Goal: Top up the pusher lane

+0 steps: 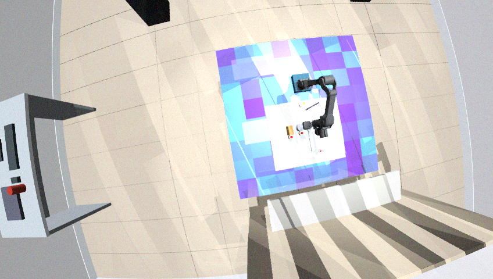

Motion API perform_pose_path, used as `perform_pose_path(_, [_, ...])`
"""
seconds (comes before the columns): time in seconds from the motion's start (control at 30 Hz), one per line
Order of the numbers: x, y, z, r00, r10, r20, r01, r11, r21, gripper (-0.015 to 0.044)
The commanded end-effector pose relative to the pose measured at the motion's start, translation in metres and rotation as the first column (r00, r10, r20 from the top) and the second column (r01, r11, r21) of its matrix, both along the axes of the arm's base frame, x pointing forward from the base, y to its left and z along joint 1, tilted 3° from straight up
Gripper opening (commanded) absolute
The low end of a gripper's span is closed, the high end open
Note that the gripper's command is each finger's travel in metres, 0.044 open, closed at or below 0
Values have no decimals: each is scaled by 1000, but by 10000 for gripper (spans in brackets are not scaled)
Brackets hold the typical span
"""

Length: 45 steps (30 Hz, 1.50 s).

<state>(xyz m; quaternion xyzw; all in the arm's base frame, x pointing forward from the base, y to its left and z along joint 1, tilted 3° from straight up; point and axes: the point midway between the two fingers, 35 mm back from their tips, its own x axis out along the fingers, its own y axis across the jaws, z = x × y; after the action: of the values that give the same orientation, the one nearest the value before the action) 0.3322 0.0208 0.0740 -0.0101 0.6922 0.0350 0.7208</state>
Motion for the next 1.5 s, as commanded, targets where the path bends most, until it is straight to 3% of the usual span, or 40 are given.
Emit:
perform_pose_path(0.0, [7, 0, 0, 1000, -3, 27, 3, 1000, -1, 0])
perform_pose_path(1.47, [6, 0, -12, 1000, -3, 26, 3, 1000, -1, 0])
